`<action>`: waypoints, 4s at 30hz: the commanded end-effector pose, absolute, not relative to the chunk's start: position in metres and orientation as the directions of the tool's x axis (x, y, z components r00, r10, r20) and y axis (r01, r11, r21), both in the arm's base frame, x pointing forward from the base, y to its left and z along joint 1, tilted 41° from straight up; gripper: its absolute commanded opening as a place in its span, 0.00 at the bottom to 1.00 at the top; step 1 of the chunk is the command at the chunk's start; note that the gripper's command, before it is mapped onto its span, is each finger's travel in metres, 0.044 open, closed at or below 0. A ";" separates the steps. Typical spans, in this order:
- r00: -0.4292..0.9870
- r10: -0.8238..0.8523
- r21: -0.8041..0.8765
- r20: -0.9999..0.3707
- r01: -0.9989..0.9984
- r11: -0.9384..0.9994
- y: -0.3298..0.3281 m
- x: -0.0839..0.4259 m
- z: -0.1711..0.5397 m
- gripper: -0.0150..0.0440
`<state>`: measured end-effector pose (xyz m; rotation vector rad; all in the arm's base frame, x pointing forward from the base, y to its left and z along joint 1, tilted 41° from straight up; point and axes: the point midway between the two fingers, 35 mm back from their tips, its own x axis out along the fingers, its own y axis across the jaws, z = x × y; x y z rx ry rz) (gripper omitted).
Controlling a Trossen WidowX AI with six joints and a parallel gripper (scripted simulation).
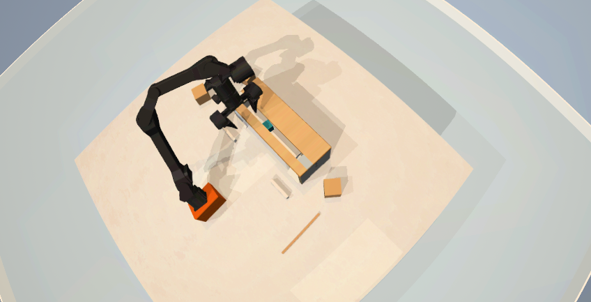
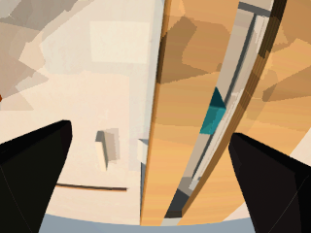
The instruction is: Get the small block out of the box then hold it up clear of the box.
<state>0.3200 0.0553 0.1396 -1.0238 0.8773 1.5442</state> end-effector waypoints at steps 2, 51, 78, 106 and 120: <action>-0.100 0.350 0.024 -0.931 -0.976 -0.216 0.056 0.318 0.142 0.93; -0.098 0.347 0.021 -0.933 -0.976 -0.219 0.095 0.310 0.085 0.93; -0.098 0.344 0.022 -0.934 -0.976 -0.218 0.045 0.320 0.040 0.93; -0.097 0.342 0.022 -0.935 -0.976 -0.218 0.019 0.324 0.017 0.93; -0.097 0.341 0.021 -0.935 -0.976 -0.218 0.010 0.325 0.009 0.93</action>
